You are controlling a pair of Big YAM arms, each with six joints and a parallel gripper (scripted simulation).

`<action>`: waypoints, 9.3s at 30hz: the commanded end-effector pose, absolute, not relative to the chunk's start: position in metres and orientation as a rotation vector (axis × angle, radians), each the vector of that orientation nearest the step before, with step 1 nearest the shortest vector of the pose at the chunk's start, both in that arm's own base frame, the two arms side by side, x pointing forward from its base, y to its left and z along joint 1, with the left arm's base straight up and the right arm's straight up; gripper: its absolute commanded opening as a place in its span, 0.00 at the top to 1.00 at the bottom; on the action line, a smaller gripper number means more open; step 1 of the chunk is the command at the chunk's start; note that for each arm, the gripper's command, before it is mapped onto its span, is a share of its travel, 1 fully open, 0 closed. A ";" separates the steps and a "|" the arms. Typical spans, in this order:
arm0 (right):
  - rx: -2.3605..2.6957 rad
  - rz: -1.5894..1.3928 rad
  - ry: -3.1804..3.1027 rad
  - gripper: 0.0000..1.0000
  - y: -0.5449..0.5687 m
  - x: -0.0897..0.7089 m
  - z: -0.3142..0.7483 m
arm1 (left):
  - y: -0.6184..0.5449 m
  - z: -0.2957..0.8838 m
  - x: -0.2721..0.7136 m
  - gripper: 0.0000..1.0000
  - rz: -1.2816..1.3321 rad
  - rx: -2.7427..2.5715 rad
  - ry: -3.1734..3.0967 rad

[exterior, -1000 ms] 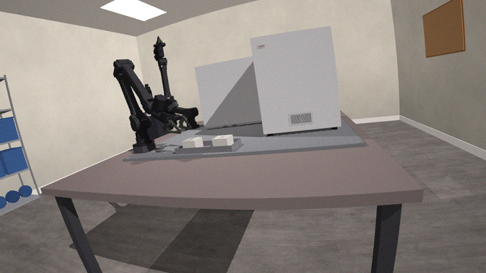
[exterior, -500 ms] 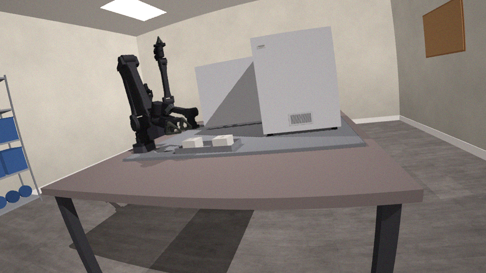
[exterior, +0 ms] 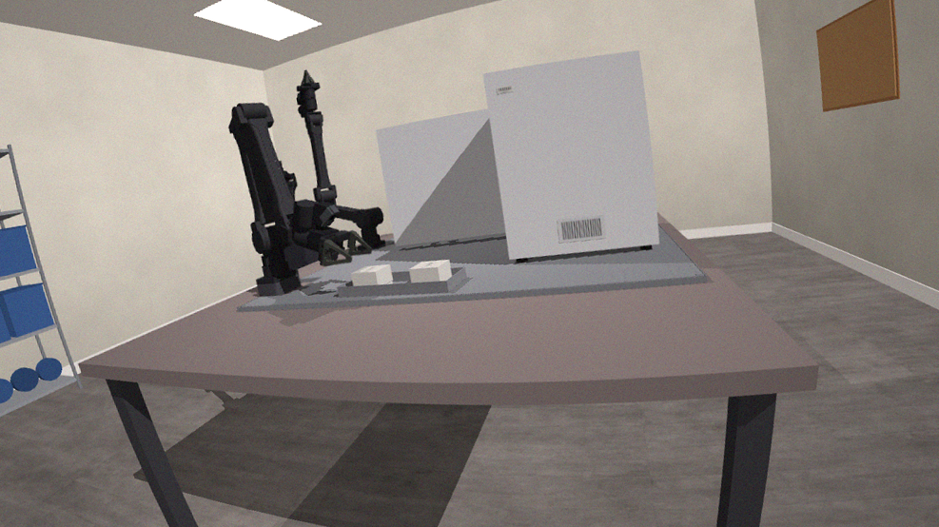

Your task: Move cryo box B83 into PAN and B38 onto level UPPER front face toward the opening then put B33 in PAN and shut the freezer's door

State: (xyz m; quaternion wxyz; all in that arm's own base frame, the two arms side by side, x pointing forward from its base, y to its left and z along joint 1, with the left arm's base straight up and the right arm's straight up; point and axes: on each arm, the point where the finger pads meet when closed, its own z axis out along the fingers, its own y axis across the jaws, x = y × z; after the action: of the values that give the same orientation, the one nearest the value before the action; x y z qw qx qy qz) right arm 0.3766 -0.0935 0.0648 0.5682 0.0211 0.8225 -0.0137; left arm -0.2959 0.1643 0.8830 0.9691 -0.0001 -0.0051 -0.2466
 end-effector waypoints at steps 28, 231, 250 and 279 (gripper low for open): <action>0.055 -0.041 1.899 0.00 -0.101 0.383 0.027 | 0.159 0.884 -0.284 1.00 -0.511 0.007 0.026; -0.018 0.044 1.882 0.23 0.144 0.514 0.247 | 0.159 0.884 -0.284 1.00 -0.511 0.007 0.026; -0.026 0.055 1.882 0.23 0.185 0.534 0.273 | 0.159 0.884 -0.284 1.00 -0.511 0.007 0.026; -0.051 0.071 1.882 0.23 0.243 0.563 0.310 | 0.159 0.884 -0.284 1.00 -0.511 0.007 0.026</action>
State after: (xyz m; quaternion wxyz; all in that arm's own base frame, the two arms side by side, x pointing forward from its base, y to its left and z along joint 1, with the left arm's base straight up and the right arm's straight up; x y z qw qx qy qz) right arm 0.5467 0.2231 0.2753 0.5707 -0.0262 0.8206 0.0158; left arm -0.2959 0.1643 0.8830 0.9691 -0.0001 -0.0051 -0.2466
